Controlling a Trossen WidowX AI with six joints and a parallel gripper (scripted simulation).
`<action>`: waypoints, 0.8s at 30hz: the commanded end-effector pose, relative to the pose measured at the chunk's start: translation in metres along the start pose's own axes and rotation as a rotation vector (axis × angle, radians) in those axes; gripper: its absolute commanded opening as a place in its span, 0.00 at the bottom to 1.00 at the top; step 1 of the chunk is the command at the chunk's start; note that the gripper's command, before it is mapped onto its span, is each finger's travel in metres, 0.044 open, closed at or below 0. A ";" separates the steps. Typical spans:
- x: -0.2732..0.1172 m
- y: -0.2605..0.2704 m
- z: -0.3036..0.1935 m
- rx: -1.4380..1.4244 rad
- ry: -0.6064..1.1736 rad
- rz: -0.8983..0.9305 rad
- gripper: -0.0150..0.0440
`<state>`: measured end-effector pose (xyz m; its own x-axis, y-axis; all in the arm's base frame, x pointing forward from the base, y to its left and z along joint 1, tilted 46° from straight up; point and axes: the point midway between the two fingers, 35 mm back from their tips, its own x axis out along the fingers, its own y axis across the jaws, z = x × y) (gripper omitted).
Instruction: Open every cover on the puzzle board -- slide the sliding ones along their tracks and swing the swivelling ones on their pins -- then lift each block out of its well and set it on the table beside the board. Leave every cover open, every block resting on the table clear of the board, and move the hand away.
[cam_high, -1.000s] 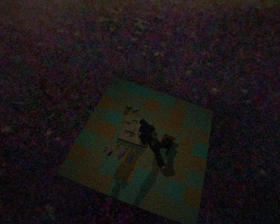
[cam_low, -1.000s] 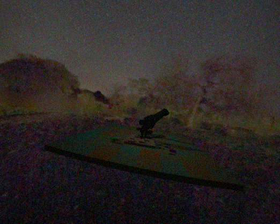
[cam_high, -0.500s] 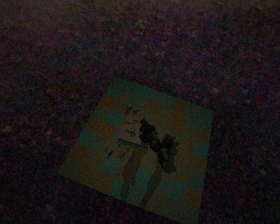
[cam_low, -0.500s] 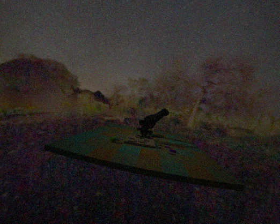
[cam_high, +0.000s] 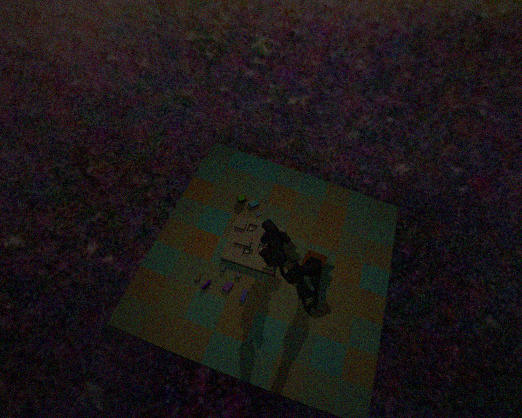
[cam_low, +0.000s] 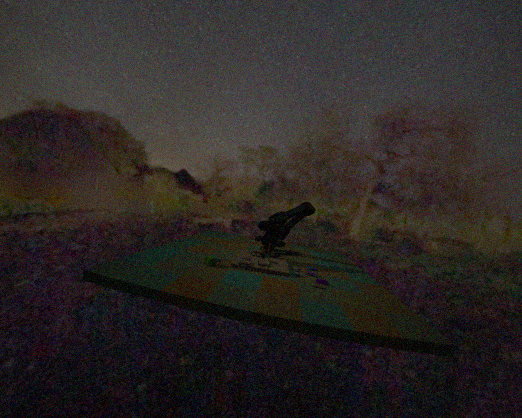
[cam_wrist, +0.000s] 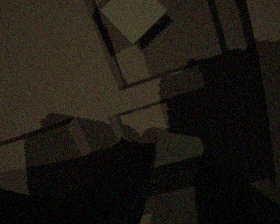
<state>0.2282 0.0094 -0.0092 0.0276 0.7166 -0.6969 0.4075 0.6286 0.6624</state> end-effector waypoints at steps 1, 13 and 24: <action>-0.006 0.000 0.001 -0.006 -0.003 -0.005 0.39; -0.021 -0.001 0.000 -0.004 -0.003 -0.003 0.39; -0.038 -0.001 0.000 -0.003 -0.003 -0.003 0.39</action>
<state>0.2257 -0.0127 0.0126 0.0271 0.7184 -0.6951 0.4105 0.6260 0.6630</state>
